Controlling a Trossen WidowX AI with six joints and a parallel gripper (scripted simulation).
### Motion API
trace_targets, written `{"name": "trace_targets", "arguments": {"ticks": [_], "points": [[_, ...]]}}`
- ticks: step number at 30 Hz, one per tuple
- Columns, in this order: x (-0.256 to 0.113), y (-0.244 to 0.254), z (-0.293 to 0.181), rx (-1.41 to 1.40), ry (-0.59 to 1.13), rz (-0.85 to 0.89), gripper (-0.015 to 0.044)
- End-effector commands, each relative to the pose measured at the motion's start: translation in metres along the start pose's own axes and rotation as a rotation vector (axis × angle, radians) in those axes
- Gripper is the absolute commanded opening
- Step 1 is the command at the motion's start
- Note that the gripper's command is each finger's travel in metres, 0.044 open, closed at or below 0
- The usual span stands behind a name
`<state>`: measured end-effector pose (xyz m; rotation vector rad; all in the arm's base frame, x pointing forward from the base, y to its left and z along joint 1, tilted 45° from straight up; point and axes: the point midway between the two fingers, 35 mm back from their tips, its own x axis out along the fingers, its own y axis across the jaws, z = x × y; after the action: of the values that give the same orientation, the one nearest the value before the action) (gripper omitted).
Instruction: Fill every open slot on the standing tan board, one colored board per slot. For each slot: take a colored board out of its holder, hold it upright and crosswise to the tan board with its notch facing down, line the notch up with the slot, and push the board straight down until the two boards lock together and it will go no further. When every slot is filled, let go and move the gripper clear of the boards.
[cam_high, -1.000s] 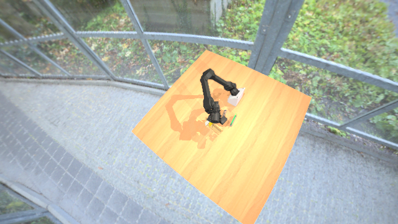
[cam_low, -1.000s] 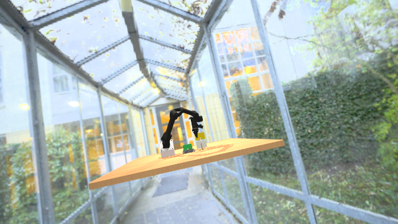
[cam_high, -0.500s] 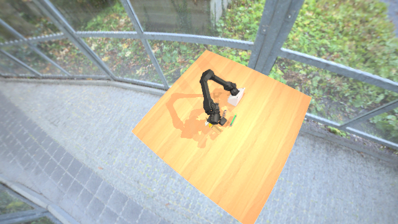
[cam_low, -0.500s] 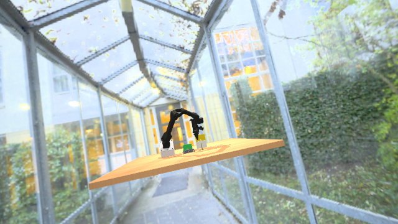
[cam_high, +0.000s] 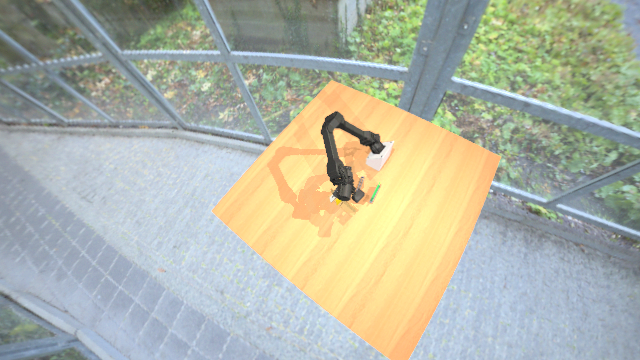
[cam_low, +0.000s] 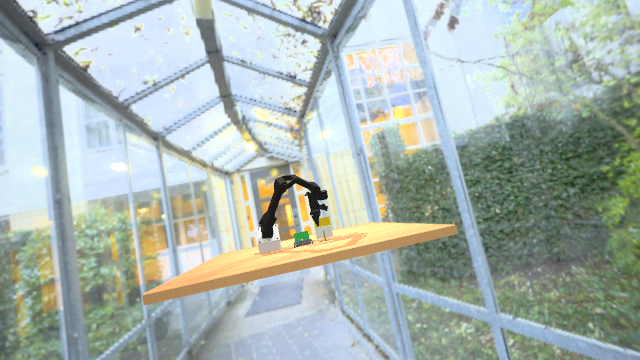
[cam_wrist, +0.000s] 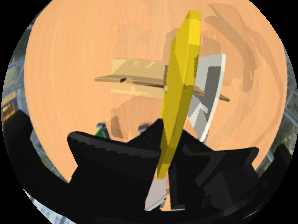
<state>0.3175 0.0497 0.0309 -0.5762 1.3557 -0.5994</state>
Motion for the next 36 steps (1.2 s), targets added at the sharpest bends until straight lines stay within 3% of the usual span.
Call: {"name": "trace_targets", "arguments": {"ticks": [1,36], "points": [[0.003,0.000,0.000,-0.005,-0.001,-0.005,0.0000],[0.023,-0.001,0.000,-0.004,-0.002,-0.006,0.0000]]}}
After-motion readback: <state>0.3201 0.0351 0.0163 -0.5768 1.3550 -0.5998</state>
